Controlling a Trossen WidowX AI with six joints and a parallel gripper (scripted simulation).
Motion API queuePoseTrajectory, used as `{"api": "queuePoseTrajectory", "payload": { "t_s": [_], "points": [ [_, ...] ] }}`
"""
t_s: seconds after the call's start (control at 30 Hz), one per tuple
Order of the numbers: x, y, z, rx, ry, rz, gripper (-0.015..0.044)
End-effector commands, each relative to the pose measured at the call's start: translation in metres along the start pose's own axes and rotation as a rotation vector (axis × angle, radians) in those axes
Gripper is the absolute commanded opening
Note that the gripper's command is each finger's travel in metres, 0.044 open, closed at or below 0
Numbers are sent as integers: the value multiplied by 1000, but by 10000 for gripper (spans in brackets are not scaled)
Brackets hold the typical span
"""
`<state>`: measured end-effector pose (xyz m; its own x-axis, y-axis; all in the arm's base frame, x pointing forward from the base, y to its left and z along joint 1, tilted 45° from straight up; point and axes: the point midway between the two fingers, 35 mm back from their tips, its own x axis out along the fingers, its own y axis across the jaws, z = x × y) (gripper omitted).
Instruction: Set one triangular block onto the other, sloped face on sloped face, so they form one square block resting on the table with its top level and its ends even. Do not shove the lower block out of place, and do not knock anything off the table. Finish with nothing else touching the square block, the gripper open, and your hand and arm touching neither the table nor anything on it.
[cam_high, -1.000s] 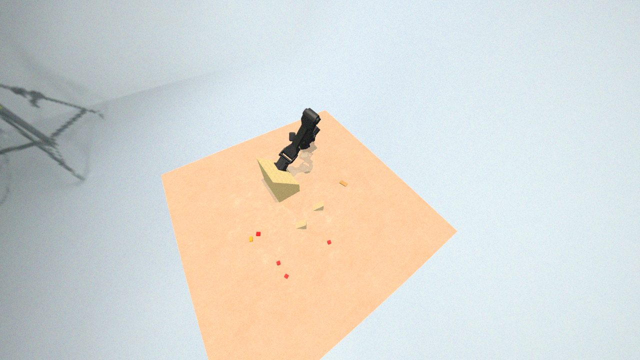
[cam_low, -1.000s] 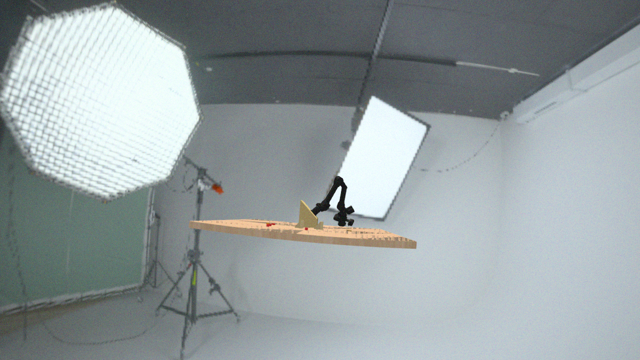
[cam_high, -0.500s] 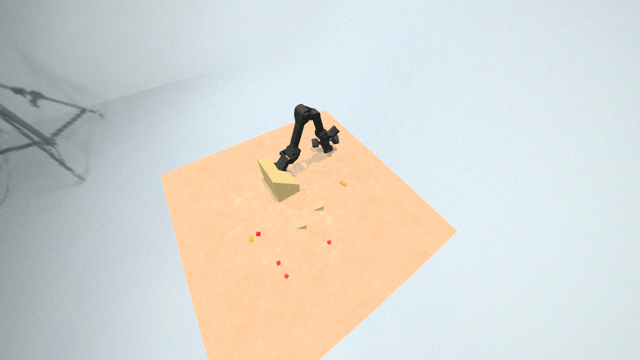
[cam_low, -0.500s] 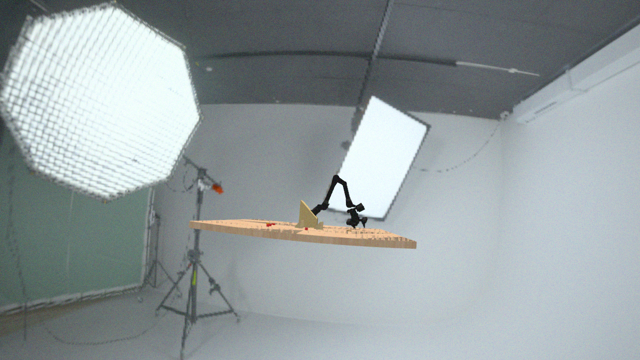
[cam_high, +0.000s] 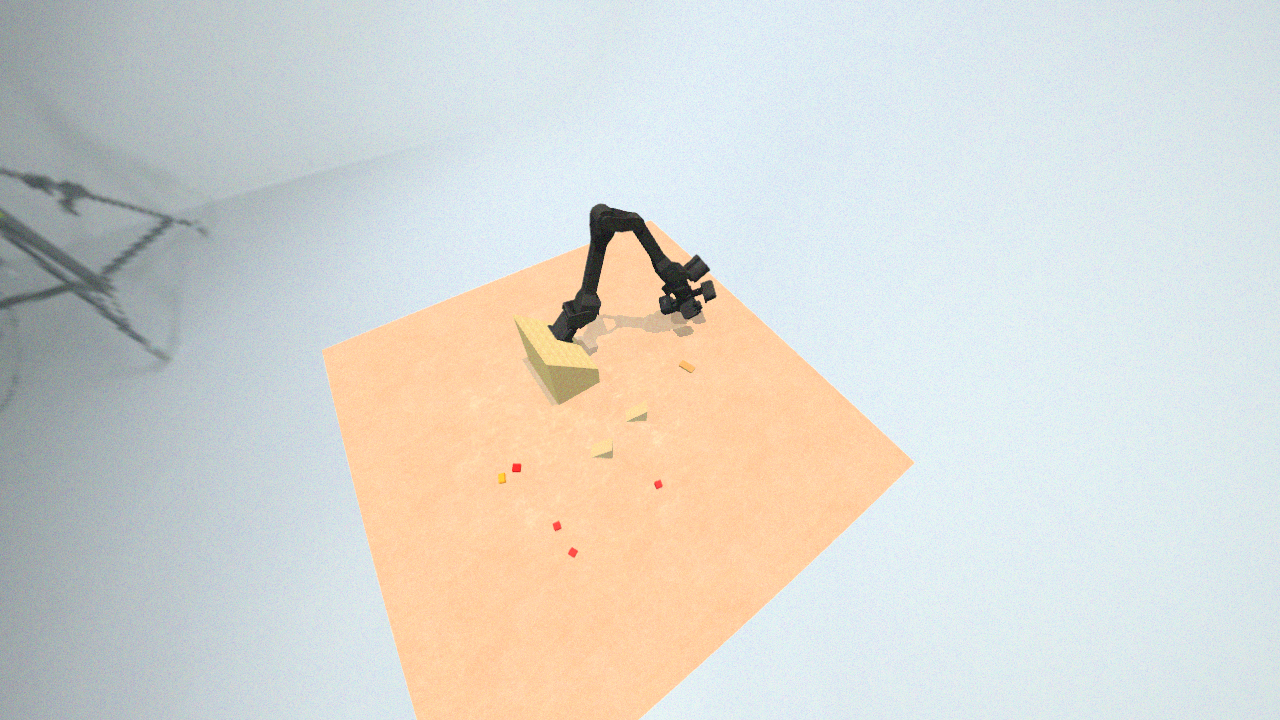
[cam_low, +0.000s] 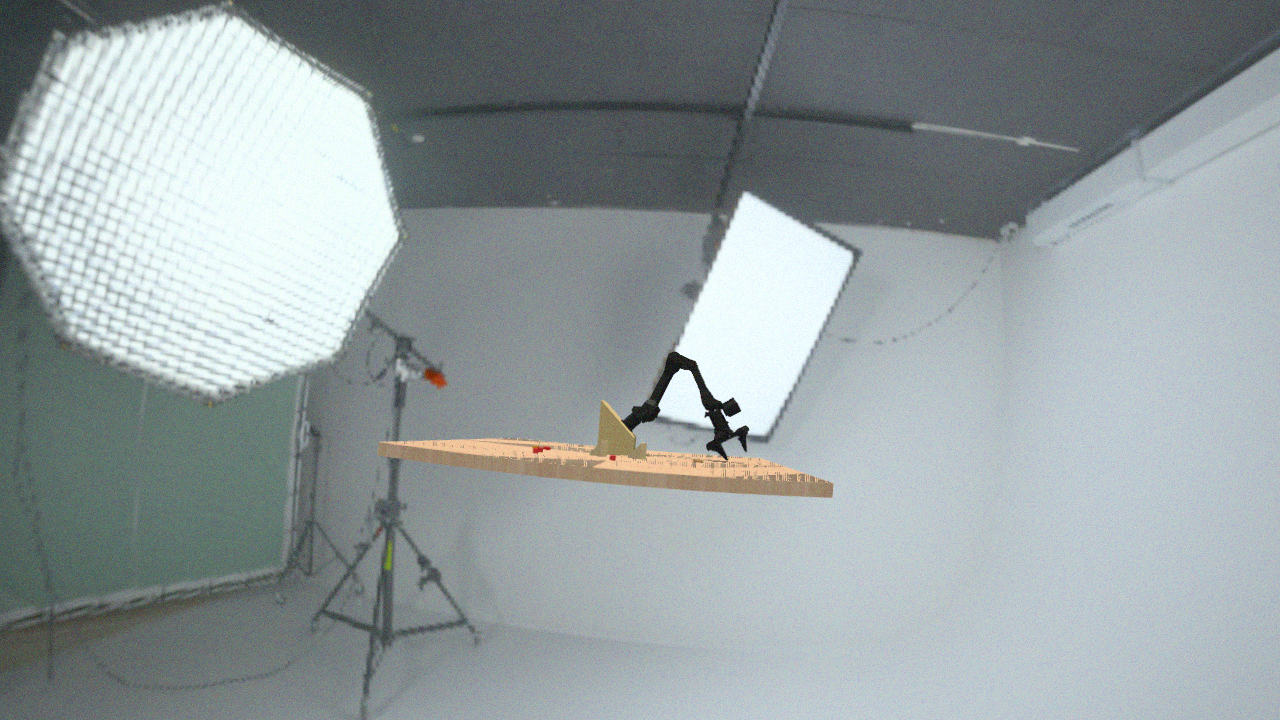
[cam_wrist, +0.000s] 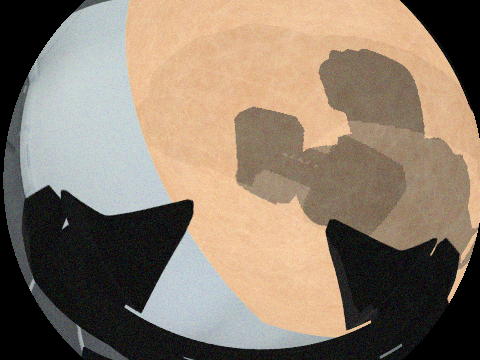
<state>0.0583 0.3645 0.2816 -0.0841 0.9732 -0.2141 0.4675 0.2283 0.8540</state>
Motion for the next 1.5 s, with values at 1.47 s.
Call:
{"api": "queuePoseTrajectory", "payload": {
  "t_s": [1.47],
  "points": [
    [-319,-160,430,1590,-988,-454,440]
  ]
}}
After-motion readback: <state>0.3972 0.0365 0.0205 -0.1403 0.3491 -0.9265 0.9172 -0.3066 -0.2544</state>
